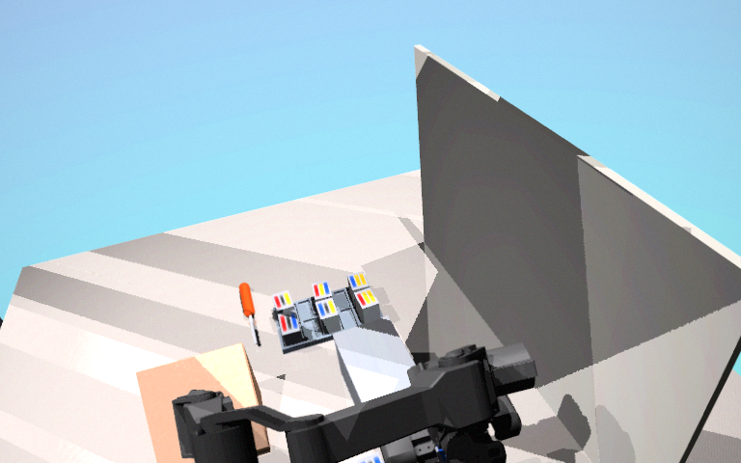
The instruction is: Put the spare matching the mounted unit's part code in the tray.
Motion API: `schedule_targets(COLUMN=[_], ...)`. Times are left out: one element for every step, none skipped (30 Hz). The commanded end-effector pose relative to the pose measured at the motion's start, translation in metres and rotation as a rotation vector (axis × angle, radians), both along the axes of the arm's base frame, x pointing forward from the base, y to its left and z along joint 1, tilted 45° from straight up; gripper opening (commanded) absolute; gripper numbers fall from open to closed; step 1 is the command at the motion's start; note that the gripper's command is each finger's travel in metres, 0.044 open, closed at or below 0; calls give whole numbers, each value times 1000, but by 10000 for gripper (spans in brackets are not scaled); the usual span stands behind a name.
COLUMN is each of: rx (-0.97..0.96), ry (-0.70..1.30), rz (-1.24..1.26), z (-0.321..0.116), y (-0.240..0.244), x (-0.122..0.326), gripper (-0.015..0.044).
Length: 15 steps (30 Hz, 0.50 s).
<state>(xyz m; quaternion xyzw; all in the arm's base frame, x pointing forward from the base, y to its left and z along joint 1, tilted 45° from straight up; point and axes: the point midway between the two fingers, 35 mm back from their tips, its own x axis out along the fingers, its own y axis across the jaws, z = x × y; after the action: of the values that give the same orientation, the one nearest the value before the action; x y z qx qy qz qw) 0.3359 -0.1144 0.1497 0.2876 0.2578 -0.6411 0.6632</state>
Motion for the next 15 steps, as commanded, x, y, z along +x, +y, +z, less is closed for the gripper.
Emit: schedule_targets(rx=[-3, -3, -3, -3, -3, -3, -4, -4, -4, -4, -4, -4, -5, -5, -5], ry=[5, 5, 5, 5, 5, 5, 5, 5, 5, 5, 5, 5, 5, 5, 5], rz=[4, 4, 4, 4, 4, 4, 4, 4, 4, 4, 4, 4, 4, 4, 4], z=[-3, -3, -4, -4, -5, -6, -6, -7, -7, -8, -8, -9, -9, -10, -10], y=[-2, -2, -3, -3, -4, -5, -5, -6, -6, -7, -7, -8, -9, -9, -10], x=[-1, -1, -1, -1, -1, -1, -1, -1, -1, -1, -1, -1, -2, -2, -2], gripper=[0, 0, 0, 0, 0, 0, 0, 0, 0, 0, 0, 0, 0, 0, 0])
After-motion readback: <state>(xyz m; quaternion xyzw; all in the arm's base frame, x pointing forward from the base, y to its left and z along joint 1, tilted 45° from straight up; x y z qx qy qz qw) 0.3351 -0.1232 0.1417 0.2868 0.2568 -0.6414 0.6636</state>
